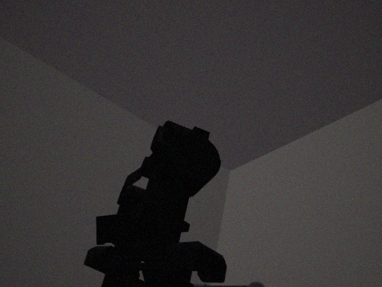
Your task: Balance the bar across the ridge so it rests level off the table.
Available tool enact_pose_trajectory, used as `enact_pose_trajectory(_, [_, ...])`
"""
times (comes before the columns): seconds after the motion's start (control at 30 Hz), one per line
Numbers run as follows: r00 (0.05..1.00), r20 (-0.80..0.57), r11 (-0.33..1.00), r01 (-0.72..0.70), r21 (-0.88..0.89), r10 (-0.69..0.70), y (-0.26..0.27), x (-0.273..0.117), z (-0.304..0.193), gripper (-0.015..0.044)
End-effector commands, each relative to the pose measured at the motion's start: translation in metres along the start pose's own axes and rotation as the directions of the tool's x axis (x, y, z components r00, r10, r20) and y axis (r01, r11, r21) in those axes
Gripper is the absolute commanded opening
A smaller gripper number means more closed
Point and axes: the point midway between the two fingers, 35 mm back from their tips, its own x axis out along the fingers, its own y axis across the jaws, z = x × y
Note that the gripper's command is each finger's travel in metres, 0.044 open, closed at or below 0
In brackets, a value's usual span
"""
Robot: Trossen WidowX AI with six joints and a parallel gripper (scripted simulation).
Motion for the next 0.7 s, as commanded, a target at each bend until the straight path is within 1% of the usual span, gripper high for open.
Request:
enact_pose_trajectory(0.0, [1.000,0.007,0.995,-0.007,-0.095,0.008,0.014,-0.004,-0.009,0.0000])
enact_pose_trajectory(0.33, [1.000,0.005,0.959,-0.008,-0.284,0.010,0.040,-0.004,-0.034,0.0000])
enact_pose_trajectory(0.67, [1.000,0.003,0.891,-0.009,-0.454,0.012,0.066,-0.005,-0.061,0.0000])
